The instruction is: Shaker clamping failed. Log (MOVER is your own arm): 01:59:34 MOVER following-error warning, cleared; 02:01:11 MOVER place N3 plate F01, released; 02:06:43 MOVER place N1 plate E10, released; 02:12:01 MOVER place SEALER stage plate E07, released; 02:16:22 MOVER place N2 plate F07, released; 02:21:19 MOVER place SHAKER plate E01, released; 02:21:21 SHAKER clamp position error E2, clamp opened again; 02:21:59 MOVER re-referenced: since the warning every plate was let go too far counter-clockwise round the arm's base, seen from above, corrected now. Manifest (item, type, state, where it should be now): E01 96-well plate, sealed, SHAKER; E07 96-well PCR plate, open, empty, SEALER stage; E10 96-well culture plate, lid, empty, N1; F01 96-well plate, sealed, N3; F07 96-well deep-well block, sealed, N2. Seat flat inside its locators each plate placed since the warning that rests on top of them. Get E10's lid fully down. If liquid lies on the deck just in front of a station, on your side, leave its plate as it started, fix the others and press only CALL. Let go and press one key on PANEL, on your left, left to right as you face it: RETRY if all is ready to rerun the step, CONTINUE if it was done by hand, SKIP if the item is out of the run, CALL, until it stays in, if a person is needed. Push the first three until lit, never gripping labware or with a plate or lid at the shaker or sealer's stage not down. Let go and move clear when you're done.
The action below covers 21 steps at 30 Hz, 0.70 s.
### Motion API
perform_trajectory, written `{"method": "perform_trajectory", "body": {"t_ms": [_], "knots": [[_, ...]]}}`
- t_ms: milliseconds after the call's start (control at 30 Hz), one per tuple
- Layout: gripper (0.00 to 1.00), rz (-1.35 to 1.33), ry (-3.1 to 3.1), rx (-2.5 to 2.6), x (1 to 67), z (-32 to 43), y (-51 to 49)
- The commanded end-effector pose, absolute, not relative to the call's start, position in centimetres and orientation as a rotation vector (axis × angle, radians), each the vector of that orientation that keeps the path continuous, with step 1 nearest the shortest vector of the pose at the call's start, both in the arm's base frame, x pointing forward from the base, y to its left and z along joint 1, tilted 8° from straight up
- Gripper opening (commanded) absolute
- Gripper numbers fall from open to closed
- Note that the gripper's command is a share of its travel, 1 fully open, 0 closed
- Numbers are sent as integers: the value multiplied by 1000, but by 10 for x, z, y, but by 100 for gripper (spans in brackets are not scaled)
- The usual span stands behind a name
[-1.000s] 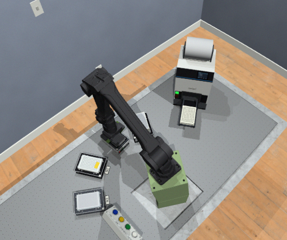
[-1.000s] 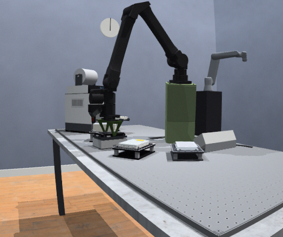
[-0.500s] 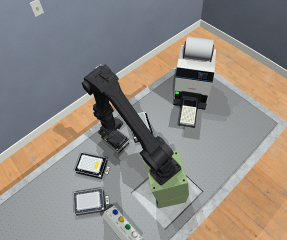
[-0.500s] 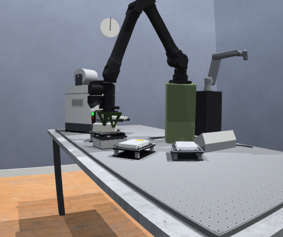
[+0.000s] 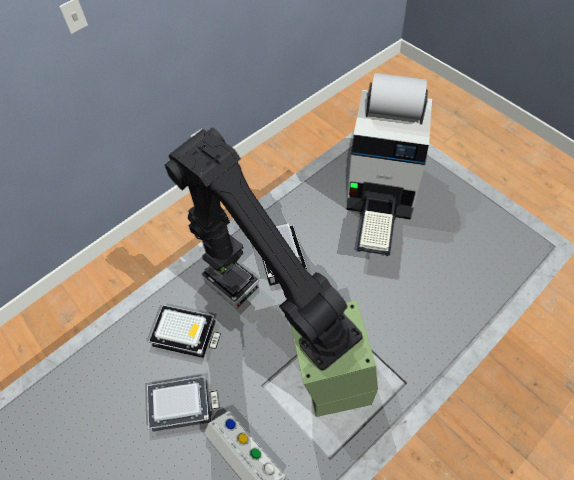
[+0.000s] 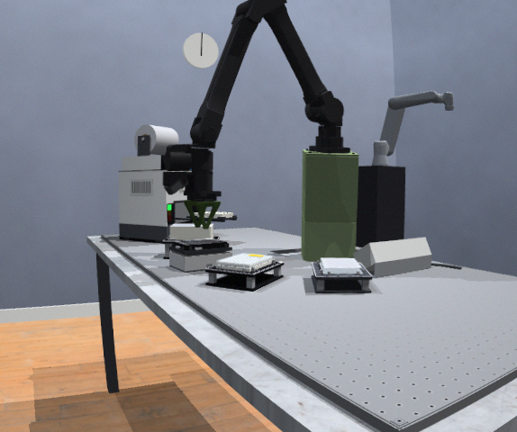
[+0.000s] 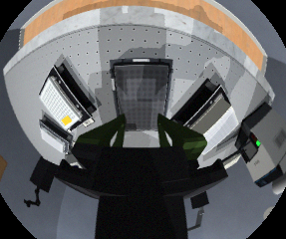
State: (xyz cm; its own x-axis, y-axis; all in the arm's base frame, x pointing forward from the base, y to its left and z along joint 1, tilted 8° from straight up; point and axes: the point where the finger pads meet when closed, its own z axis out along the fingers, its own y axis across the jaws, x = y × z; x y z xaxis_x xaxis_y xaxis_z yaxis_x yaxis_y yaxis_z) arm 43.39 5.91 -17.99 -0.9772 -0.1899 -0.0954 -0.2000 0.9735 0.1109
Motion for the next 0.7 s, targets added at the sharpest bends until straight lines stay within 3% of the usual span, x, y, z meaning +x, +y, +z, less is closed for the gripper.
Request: {"method": "perform_trajectory", "body": {"t_ms": [0, 667], "knots": [[0, 183, 3031, -303, 429, -164, 54], [0, 183, 3023, -305, 352, -122, 42]]}}
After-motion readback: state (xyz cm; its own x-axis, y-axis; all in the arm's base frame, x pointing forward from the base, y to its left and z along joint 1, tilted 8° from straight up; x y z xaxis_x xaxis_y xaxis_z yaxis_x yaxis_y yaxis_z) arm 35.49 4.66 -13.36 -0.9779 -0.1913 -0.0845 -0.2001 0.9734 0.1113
